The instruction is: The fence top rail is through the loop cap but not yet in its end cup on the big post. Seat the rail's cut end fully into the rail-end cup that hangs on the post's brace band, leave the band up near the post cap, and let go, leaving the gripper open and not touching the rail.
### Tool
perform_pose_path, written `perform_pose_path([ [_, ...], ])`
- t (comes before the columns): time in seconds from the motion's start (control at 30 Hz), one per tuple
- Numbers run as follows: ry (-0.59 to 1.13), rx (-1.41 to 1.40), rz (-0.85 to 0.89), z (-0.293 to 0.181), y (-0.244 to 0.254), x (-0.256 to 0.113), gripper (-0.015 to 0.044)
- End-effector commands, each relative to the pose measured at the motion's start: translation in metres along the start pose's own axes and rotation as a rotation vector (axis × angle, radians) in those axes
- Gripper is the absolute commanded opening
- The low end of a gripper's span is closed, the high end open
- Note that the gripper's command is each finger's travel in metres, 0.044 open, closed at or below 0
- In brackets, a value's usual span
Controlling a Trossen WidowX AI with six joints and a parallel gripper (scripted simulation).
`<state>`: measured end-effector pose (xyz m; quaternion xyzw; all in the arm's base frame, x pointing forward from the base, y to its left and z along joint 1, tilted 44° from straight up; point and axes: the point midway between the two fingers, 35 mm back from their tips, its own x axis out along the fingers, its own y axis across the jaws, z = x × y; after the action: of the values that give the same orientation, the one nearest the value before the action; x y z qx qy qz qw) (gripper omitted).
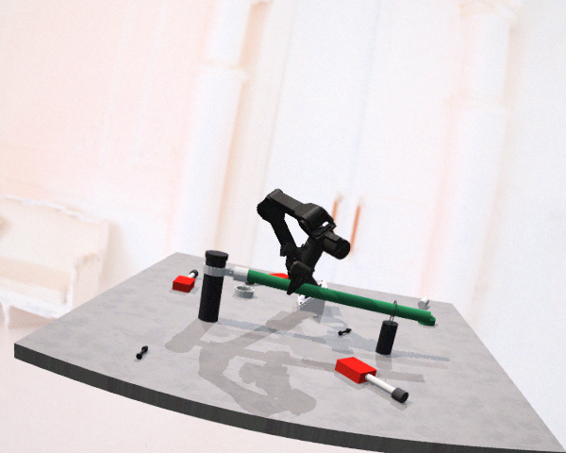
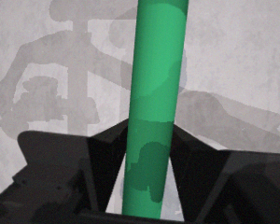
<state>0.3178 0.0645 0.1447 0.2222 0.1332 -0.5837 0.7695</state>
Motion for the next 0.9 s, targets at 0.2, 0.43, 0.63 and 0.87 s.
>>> perform_pose_path([
  [0.2,-0.002,-0.001,0.002,0.0006,0.0002,-0.0002,0.0000],
  [0.43,0.000,0.000,0.000,0.0000,0.0000,0.0000,0.0000],
  [0.63,0.002,-0.001,0.000,0.0006,0.0003,0.0009,0.0000],
  [0.87,0.005,-0.003,0.001,0.0018,0.0009,0.0020,0.0000],
])
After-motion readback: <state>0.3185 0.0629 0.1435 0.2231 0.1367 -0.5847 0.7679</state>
